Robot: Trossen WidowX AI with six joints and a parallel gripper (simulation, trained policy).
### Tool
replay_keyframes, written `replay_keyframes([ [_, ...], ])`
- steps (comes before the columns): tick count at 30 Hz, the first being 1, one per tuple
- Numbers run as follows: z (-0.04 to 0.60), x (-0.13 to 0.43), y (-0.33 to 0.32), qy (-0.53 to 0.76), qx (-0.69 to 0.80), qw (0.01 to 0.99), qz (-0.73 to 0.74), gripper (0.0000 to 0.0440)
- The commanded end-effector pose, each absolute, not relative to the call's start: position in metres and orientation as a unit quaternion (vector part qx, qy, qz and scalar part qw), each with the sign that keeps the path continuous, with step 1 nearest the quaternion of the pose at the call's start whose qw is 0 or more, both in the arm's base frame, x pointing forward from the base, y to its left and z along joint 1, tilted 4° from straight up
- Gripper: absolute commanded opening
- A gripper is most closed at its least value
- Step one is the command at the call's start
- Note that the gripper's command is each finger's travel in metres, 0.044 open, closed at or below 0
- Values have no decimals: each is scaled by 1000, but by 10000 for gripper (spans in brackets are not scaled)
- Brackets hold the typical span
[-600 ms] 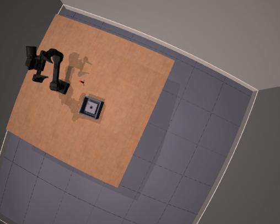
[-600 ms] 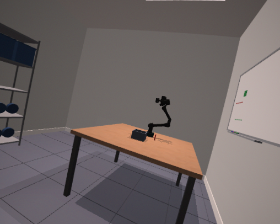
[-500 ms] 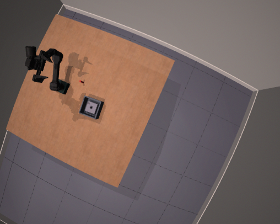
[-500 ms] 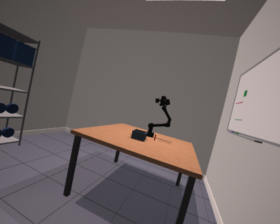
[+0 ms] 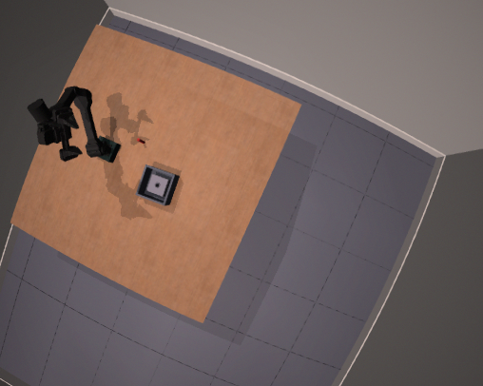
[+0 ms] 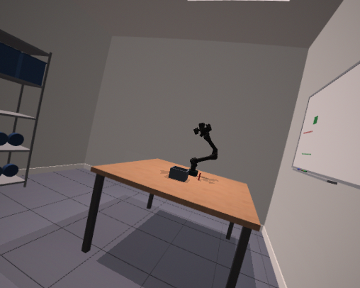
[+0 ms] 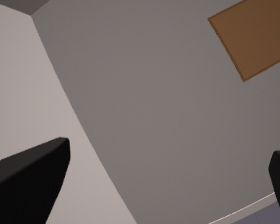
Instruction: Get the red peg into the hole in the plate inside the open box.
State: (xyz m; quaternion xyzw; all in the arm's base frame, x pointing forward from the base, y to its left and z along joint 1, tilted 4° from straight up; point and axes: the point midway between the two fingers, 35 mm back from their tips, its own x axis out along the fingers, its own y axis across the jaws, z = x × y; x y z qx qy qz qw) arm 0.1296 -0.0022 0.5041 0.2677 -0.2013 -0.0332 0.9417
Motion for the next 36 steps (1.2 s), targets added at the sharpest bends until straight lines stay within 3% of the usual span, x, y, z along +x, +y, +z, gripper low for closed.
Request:
replay_keyframes([
  [1, 494, 136, -21, -191, 320, 927, -38, 440],
  [18, 410, 190, -72, -49, 547, 832, -83, 440],
  [36, 290, 234, -41, 210, 631, 725, -179, 440],
])
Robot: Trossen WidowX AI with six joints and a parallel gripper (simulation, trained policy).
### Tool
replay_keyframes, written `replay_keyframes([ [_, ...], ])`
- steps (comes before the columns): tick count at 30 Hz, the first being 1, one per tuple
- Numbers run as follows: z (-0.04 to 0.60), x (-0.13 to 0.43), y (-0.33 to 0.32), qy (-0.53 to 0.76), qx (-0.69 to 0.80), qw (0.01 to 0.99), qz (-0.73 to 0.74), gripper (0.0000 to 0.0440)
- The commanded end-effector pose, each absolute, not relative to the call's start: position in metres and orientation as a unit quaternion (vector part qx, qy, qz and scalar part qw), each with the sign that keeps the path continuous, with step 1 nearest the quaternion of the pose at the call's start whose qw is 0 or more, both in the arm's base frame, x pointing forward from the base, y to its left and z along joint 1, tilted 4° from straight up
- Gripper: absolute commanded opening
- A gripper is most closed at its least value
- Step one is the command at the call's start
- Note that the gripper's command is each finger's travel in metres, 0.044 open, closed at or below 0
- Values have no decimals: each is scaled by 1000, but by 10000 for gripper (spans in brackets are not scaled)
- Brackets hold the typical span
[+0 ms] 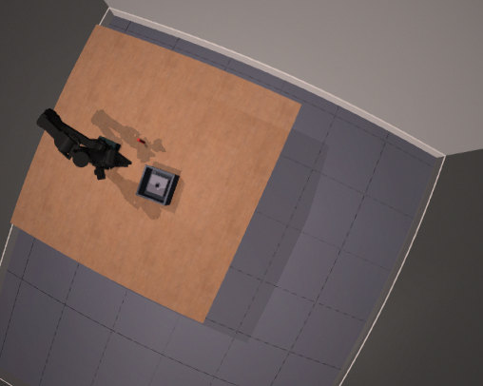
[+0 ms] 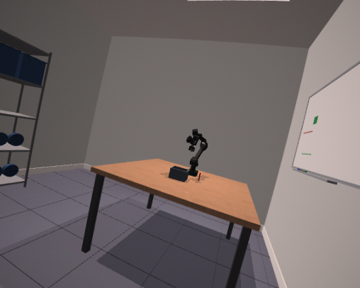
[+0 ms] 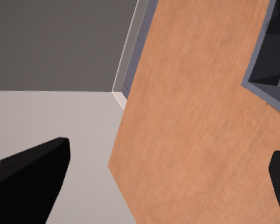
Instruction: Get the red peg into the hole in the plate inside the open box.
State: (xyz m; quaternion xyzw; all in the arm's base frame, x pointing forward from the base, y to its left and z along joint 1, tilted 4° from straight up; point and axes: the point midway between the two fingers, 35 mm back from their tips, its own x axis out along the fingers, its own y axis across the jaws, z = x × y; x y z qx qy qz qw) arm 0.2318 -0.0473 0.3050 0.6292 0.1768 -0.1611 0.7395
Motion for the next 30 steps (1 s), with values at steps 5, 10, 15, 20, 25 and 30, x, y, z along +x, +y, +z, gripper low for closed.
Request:
replay_keyframes([
  [5, 258, 236, -23, 284, 623, 697, -213, 440],
  [10, 228, 232, -3, 354, 600, 672, -251, 440],
  [15, 201, 225, 15, 416, 565, 650, -291, 440],
  [20, 177, 216, 31, 465, 525, 633, -328, 440],
  [25, 155, 208, 45, 500, 483, 623, -359, 440],
  [30, 135, 202, 56, 523, 447, 620, -378, 440],
])
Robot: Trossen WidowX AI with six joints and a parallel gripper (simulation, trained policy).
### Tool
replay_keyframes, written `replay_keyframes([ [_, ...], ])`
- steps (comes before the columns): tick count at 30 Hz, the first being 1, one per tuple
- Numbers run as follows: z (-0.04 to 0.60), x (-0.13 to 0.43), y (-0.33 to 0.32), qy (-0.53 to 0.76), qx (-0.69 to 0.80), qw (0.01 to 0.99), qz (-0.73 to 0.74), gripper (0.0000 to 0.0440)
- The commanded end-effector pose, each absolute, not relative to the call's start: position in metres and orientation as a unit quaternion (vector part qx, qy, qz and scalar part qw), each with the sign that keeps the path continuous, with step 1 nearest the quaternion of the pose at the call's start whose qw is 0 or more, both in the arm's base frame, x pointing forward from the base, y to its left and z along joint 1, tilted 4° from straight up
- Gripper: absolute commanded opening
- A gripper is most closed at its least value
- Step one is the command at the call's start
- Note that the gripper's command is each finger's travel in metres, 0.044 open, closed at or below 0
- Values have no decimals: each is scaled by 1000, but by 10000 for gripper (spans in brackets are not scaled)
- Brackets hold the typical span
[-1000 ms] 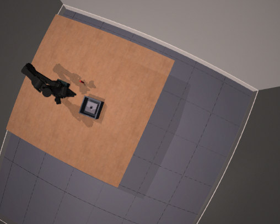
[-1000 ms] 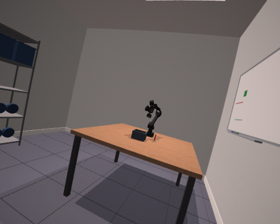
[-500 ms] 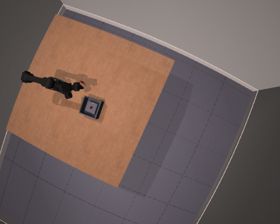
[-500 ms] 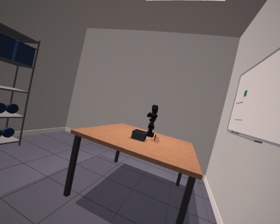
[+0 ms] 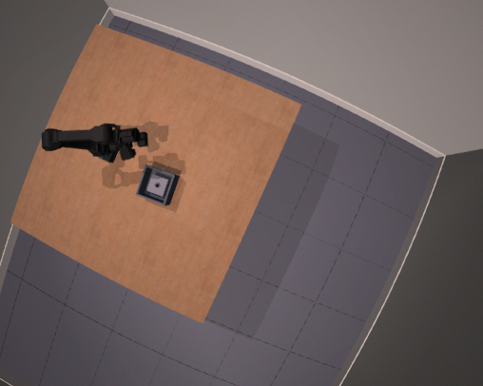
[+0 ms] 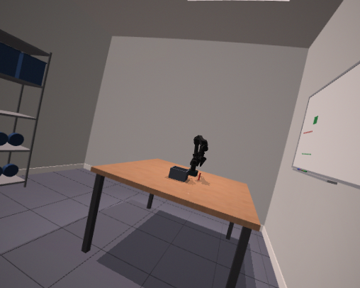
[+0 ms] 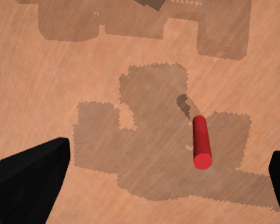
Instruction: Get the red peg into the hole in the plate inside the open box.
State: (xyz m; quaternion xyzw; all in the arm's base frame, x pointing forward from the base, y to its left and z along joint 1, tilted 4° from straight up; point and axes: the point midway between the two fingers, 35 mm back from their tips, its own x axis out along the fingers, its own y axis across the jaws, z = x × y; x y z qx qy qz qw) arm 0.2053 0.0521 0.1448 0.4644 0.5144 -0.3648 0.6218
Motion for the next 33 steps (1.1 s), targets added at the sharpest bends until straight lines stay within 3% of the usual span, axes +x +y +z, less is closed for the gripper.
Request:
replay_keyframes([
  [1, 131, 201, 58, 526, 441, 620, -381, 440],
  [24, 30, 203, 82, 534, 394, 646, -377, 432],
  [27, 22, 199, 82, 537, 393, 643, -380, 381],
  [33, 17, 192, 82, 555, 387, 629, -384, 229],
])
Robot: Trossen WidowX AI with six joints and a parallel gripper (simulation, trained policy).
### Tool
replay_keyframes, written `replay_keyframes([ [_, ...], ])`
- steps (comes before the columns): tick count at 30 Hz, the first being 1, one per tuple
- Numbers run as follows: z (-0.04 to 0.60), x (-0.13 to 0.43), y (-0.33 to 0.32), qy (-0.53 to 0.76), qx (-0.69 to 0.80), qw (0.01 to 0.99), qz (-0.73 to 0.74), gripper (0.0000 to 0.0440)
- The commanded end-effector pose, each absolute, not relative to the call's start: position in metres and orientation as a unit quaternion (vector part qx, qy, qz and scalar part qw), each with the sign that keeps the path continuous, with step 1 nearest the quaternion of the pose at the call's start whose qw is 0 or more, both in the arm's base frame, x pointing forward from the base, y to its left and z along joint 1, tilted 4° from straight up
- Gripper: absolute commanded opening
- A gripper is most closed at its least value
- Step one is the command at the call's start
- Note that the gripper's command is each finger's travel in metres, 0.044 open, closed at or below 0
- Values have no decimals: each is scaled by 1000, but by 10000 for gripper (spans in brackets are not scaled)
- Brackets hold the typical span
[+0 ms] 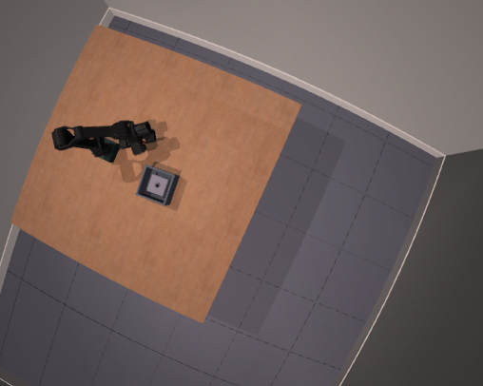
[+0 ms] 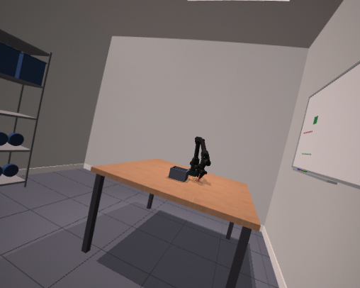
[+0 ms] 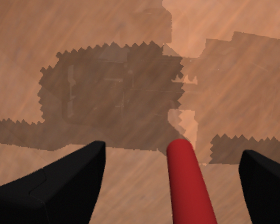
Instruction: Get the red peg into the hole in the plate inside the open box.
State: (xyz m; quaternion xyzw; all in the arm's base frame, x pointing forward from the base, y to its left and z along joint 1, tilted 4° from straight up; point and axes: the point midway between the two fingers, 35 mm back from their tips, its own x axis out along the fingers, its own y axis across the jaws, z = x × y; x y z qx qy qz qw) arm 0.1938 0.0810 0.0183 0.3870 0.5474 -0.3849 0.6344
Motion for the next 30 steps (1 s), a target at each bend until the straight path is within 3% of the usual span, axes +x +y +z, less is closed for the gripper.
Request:
replay_keyframes([
  [1, 17, 192, 82, 558, 386, 627, -383, 203],
  [9, 18, 192, 83, 584, 381, 613, -372, 0],
  [30, 83, 222, 46, 527, 308, 718, -335, 0],
])
